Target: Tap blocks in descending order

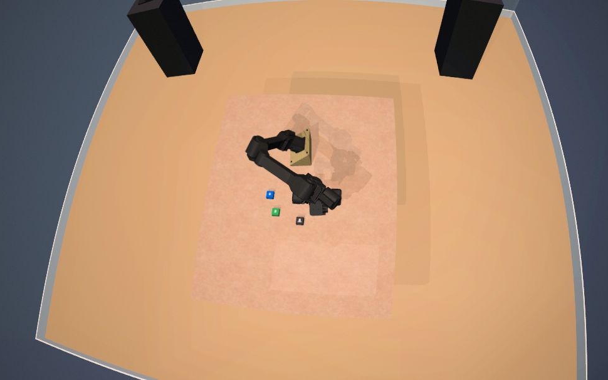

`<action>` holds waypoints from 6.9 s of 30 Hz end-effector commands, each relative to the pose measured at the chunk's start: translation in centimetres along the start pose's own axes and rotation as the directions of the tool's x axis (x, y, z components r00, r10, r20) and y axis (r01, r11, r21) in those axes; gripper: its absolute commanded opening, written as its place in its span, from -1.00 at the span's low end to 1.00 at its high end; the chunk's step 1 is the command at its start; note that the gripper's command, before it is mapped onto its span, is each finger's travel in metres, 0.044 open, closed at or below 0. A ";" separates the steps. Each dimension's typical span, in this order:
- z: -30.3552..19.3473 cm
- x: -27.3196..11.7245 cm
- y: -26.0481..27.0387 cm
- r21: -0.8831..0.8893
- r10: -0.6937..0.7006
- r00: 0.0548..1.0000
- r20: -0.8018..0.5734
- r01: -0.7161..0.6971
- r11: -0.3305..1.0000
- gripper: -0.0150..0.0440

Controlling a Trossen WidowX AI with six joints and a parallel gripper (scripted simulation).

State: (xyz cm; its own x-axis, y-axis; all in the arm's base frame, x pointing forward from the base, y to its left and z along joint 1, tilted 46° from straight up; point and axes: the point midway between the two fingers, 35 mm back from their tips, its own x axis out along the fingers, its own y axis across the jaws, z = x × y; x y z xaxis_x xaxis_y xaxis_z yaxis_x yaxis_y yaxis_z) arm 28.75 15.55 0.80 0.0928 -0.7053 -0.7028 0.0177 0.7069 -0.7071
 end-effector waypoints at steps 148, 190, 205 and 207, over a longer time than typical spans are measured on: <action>-7.7 0.0 -23.0 -0.001 -0.011 1.000 -0.009 0.011 1.000 -0.42; -5.2 10.1 -12.2 0.003 -0.009 1.000 -0.005 0.009 1.000 -0.42; -5.1 9.0 -12.1 0.005 -0.006 1.000 -0.004 0.006 1.000 -0.42; -5.2 8.1 -12.1 0.003 -0.009 1.000 -0.005 0.009 1.000 -0.42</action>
State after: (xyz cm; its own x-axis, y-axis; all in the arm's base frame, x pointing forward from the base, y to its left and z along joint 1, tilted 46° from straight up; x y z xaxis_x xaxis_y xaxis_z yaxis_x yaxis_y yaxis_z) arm 24.05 -0.06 2.33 0.0808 -0.7165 -0.6929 0.0114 0.6958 -0.7182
